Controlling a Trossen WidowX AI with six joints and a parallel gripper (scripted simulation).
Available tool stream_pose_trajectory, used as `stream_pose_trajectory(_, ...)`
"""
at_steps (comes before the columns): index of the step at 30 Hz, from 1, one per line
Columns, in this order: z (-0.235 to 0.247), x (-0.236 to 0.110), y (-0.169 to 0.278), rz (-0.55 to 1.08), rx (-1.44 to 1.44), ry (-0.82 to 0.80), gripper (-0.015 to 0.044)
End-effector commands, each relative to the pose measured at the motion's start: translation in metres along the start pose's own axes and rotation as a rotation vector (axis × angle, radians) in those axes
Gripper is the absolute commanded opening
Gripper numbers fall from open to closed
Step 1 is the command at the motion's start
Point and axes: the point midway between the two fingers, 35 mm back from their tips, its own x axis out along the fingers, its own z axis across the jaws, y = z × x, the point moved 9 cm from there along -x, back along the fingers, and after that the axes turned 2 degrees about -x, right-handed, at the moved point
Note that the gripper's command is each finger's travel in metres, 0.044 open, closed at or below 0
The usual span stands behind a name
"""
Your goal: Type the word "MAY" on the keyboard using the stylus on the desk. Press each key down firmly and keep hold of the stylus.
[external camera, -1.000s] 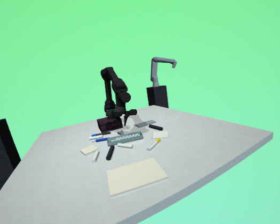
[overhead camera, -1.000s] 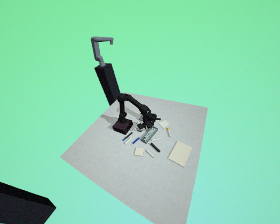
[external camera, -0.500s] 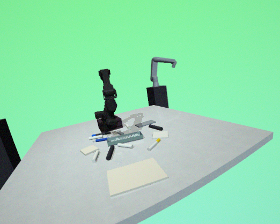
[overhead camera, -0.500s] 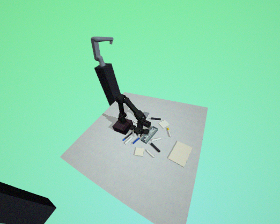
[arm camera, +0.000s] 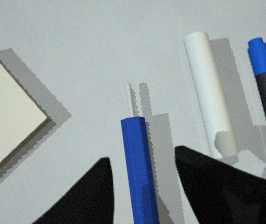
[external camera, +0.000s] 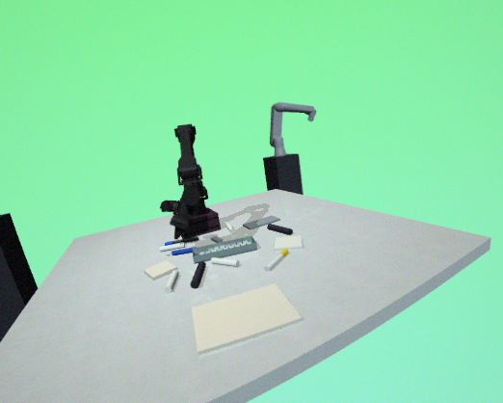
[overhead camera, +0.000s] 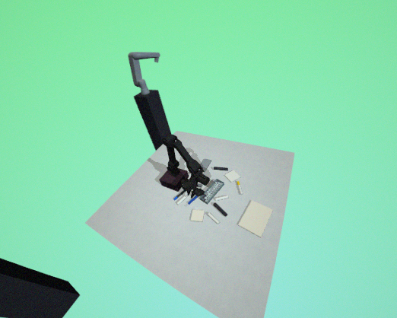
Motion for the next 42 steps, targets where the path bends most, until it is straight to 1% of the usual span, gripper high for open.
stream_pose_trajectory(1, -0.001, 0.002, 0.000, -0.008, 0.019, 0.002, 0.0150)
stream_pose_trajectory(42, 0.001, 0.030, 0.015, -0.008, 0.018, 0.002, 0.0150)
